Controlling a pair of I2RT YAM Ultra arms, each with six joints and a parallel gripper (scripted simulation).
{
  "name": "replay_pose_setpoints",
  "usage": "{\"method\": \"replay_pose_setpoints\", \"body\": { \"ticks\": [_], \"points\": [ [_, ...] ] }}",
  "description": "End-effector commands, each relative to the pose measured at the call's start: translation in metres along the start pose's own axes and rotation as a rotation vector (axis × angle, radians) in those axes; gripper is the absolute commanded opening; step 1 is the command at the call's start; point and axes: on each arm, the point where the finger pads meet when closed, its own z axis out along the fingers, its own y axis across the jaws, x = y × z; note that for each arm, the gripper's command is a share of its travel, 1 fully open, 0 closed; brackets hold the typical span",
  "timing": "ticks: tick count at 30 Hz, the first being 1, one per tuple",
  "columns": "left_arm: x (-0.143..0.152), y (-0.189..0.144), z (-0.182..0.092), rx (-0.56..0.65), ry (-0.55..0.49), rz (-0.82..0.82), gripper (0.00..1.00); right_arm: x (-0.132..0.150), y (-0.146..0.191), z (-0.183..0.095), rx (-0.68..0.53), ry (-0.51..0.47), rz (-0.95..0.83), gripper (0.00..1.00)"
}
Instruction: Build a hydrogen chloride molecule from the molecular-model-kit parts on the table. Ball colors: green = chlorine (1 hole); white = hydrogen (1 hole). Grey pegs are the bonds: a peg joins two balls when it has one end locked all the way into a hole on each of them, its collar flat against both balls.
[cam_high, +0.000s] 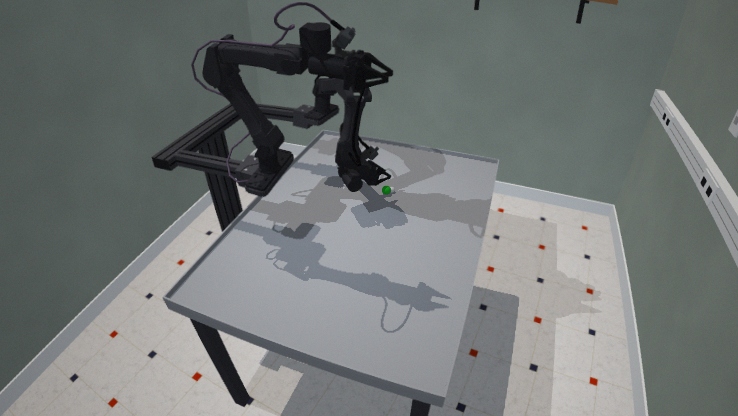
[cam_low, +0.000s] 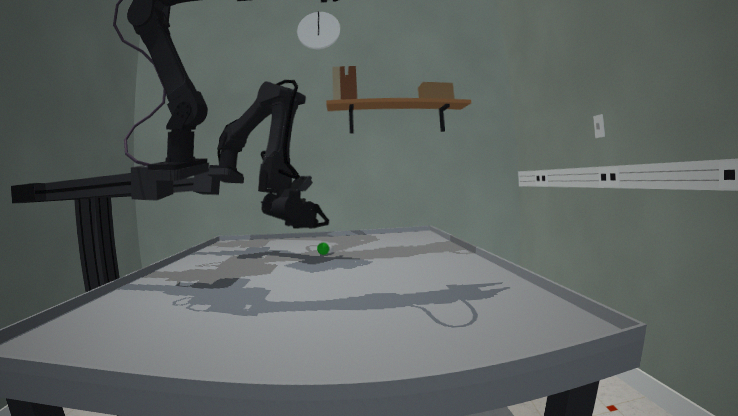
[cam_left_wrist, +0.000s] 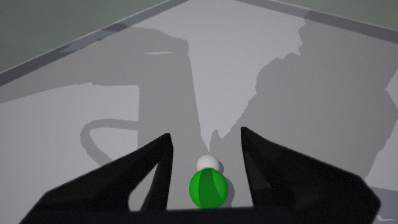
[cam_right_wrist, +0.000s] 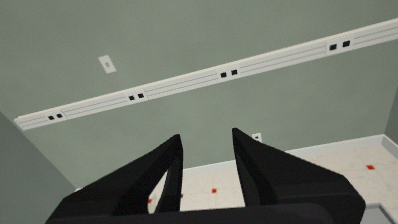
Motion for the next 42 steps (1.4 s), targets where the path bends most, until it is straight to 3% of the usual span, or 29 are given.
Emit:
{"method": "replay_pose_setpoints", "body": {
  "ticks": [1,27,42],
  "points": [
    [-0.020,-0.006,-0.012,-0.010,-0.009,-0.004,0.49,-0.033,0.005,-0.010,-0.020,-0.075,-0.010,0.36],
    [-0.013,-0.005,-0.004,-0.020,-0.022,-0.003,0.49,-0.033,0.005,-0.010,-0.020,-0.075,-0.010,0.36],
    [-0.039,-0.018,0.009,-0.062,0.168,0.018,0.49,-0.026,0.006,0.000,-0.021,-0.061,-0.011,0.36]
  ]
}}
